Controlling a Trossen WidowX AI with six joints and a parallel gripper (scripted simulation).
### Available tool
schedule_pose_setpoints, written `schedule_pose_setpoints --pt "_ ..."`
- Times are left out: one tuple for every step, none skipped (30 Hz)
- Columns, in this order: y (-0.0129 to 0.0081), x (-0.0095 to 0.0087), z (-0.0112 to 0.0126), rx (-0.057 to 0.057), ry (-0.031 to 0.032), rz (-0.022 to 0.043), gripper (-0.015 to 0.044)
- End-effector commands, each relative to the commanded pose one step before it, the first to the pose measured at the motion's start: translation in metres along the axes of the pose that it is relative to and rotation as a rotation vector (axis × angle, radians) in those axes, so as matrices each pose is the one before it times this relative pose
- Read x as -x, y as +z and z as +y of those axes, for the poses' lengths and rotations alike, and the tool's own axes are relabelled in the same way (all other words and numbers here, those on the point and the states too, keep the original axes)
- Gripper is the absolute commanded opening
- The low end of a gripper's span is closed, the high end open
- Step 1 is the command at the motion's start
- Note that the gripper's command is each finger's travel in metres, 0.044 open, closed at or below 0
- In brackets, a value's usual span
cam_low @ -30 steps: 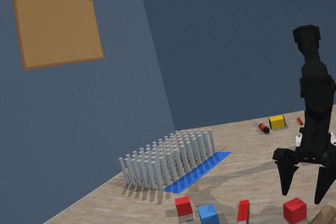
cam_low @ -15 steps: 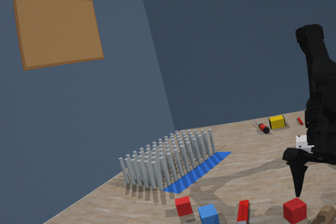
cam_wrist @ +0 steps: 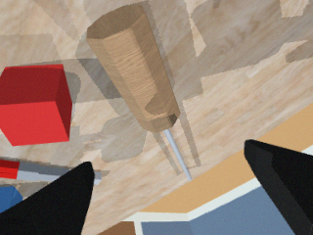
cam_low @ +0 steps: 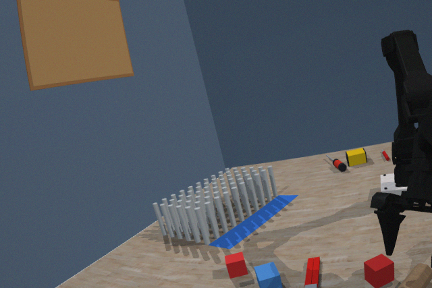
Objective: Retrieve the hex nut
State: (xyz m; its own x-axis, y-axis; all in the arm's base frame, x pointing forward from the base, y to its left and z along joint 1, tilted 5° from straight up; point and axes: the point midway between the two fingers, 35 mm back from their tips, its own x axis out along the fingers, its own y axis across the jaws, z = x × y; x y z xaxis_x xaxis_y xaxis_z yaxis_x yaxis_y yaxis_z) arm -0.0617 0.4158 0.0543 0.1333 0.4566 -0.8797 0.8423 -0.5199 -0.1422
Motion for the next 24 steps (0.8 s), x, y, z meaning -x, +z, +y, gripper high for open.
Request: schedule_pose_setpoints --pt "-0.01072 -0.00521 -0.00846 -0.4603 0.07264 -0.06055 0.044" --pt "-0.00115 -0.00063 -0.00214 -0.0956 0.01794 -0.00735 0.044" --pt "-0.00093 -0.00054 -0.00212 -0.0956 0.01858 -0.0056 0.044" --pt "-0.00073 -0.00046 -0.00207 -0.0957 0.01906 -0.0038 0.044" --pt "-0.00054 -0.00039 -0.00199 -0.0958 0.01937 -0.00196 0.044" --pt "-0.00037 -0.00031 -0.0019 -0.0959 0.01949 -0.0001 0.044" --pt "-0.00022 -0.00025 -0.0018 -0.0959 0.01943 0.00178 0.044" --pt "-0.00009 -0.00018 -0.00168 -0.096 0.0192 0.00363 0.044" --pt "0.00001 -0.00013 -0.00155 -0.0699 0.01885 0.00522 0.044" --pt "0.00004 -0.00006 -0.00105 -0.0465 0.01359 0.00463 0.044" --pt "0.00004 -0.00002 -0.00066 -0.0474 0.0089 0.0035 0.044" --pt "0.00005 -0.00001 -0.00063 -0.048 0.00881 0.00396 0.044" --pt "0.00009 0.0 -0.00114 -0.0467 0.0167 0.00848 0.044" --pt "0.00004 0.00002 -0.00053 -0.0468 0.00816 0.00464 0.044" --pt "0.00004 0.00003 -0.00049 -0.0466 0.00782 0.00494 0.044" --pt "0.00004 0.00003 -0.00046 -0.047 0.00754 0.00527 0.044" --pt "0.00004 0.00004 -0.00044 -0.0474 0.00735 0.00566 0.044" --pt "0.00004 0.00005 -0.00042 -0.0477 0.00713 0.00606 0.044" --pt "0.00003 0.00005 -0.0004 -0.0473 0.00689 0.00644 0.044" --pt "0.00002 0.00006 -0.00037 -0.0475 0.00653 0.00671 0.044" --pt "0.00001 0.00006 -0.00035 -0.0477 0.00622 0.00702 0.044" --pt "0.0 0.00007 -0.00033 -0.0477 0.00591 0.00735 0.044" --pt "-0.00006 0.00014 -0.00059 -0.0471 0.0106 0.01453 0.044" --pt "-0.00006 0.00007 -0.00027 -0.047 0.00496 0.00752 0.044"
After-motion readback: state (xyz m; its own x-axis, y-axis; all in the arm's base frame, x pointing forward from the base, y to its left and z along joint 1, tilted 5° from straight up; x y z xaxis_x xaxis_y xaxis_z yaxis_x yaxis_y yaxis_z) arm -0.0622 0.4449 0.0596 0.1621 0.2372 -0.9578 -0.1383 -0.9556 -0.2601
